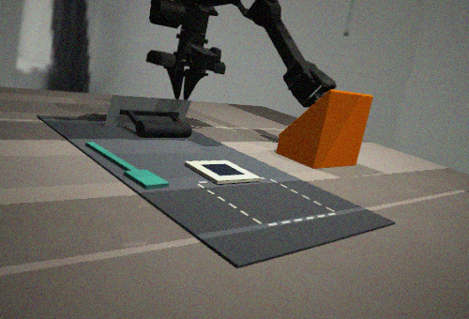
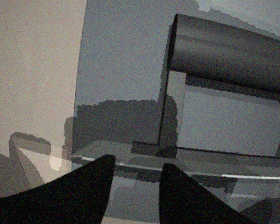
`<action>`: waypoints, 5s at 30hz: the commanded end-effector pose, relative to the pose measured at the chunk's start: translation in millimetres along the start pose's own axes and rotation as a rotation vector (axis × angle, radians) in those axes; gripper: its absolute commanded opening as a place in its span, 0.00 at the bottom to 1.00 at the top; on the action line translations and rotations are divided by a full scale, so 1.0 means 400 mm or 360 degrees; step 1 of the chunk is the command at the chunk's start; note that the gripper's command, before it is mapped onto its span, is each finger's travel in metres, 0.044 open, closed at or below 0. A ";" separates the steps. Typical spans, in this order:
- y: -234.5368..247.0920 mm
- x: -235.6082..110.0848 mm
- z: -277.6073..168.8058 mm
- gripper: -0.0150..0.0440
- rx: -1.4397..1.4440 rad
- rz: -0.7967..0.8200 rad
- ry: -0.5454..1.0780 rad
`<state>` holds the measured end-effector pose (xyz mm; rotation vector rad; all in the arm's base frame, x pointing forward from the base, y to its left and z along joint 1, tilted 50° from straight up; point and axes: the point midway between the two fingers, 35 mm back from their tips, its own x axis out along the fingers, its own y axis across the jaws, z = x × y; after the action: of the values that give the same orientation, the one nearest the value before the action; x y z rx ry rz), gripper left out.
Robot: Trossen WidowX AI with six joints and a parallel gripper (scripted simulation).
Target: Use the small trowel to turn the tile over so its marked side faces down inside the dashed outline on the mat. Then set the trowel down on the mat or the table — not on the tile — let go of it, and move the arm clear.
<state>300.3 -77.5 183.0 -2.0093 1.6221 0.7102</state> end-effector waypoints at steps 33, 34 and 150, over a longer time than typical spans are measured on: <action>0.004 0.009 -0.002 0.42 -0.0015 0.0004 0.0002; 0.004 0.009 -0.002 0.42 -0.0015 0.0004 0.0002; 0.008 -0.033 -0.158 0.42 -0.0028 0.0006 0.0015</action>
<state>301.4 -108.7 239.6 -2.0250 1.6308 0.7200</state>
